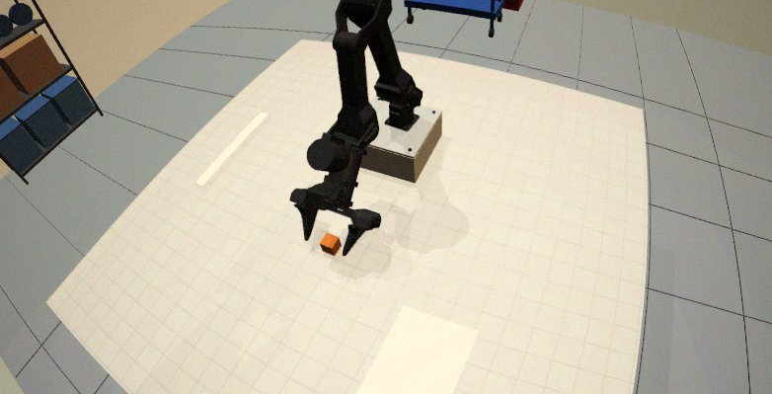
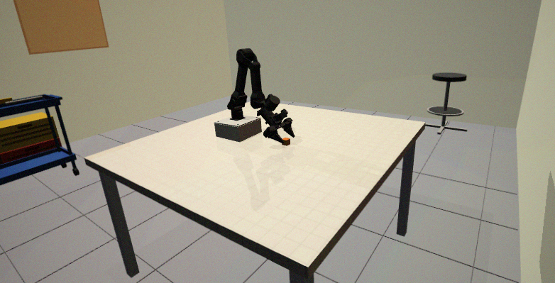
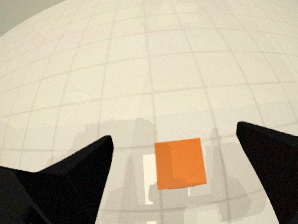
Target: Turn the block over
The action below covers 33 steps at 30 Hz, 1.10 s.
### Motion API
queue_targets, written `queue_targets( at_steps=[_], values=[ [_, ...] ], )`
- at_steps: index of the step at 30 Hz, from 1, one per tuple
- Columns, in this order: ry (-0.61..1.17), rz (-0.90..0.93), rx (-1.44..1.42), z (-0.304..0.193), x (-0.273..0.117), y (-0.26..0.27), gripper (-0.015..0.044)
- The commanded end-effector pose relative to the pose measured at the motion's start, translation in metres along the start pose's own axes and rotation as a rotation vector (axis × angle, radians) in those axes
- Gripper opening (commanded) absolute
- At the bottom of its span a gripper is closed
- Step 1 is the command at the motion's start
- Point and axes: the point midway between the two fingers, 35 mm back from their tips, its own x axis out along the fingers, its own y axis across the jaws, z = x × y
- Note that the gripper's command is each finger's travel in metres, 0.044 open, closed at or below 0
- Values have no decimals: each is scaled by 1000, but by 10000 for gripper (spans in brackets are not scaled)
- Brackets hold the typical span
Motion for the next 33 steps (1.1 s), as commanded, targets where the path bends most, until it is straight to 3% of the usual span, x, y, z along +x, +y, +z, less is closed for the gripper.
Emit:
queue_targets(
  at_steps=[1,6,22,33],
  values=[
    [186,-4,-14,33,-48,1,440],
    [274,-2,-11,24,-63,2,440],
    [279,-2,-10,24,-62,2,440],
    [636,-5,-8,53,-47,1,440]
  ],
)
